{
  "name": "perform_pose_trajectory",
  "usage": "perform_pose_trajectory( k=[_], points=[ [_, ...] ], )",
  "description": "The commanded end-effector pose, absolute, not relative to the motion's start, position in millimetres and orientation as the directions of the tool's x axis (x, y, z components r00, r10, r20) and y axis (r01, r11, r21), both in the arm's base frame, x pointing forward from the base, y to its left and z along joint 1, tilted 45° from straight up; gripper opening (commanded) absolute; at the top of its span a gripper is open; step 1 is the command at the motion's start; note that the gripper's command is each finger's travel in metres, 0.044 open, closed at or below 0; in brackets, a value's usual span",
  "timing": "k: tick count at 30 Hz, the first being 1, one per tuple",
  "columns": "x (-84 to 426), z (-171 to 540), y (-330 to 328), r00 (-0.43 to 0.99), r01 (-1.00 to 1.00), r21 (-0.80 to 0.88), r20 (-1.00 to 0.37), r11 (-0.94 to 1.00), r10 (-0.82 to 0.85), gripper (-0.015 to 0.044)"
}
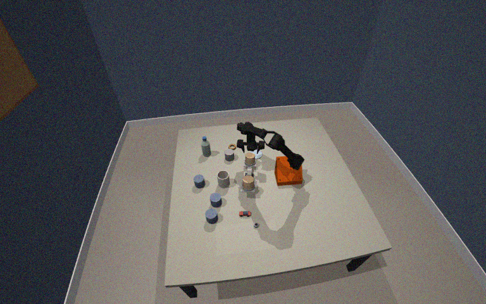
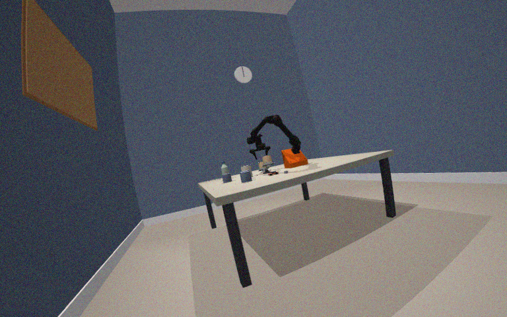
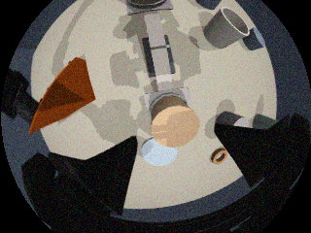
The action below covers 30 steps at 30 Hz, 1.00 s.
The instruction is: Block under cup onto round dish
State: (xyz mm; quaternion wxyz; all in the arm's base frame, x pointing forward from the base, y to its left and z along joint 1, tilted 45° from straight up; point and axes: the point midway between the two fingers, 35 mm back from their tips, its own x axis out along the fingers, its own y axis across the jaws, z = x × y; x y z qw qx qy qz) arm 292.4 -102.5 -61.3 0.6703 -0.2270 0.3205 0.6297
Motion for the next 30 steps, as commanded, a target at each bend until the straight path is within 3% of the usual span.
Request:
perform_pose_trajectory(
  k=[1, 30],
  points=[
    [295, -63, -104, -0.003, -0.993, 0.081, -0.720, 0.080, 0.694, 0.0440],
    [296, -97, -72, -0.002, -0.993, 0.081, -0.720, 0.080, 0.694, 0.0440]
  ],
)
